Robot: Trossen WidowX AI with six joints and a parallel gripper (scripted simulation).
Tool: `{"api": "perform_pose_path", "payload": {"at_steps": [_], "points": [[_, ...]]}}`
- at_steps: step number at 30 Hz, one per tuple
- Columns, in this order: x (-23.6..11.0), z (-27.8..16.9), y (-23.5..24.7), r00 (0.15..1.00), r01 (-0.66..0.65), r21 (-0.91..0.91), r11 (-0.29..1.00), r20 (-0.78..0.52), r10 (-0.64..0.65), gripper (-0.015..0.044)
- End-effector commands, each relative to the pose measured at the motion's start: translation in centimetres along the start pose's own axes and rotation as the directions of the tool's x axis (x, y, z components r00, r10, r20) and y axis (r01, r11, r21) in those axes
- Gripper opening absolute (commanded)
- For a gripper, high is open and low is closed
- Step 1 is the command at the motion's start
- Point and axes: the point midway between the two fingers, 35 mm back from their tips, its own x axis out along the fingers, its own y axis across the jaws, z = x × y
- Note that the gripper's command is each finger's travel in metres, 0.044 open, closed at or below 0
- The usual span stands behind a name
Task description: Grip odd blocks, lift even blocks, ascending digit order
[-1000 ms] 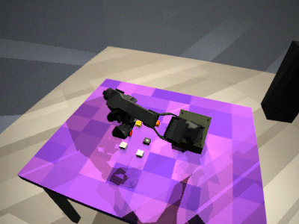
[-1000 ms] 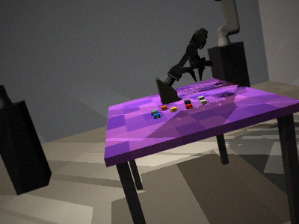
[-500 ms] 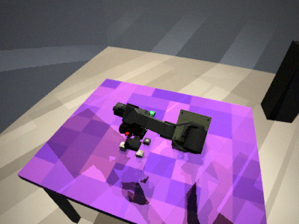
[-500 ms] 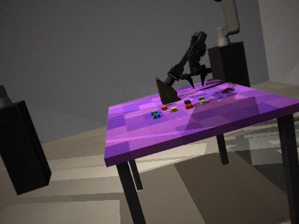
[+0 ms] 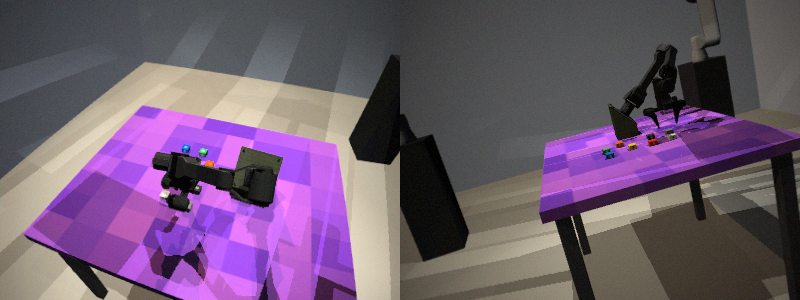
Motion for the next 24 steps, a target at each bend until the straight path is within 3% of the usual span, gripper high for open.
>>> {"api": "perform_pose_path", "payload": {"at_steps": [1,16,24], "points": [[0.7,-0.1,0.0,1.0,-0.001,0.003,1.0,-0.006,0.001,0.04],[2.8,-0.2,0.1,1.0,-0.004,0.003,1.0,-0.006,0.004,0.04],[2.8,-0.2,0.1,1.0,-0.004,0.003,1.0,-0.006,0.004,0.019]]}}
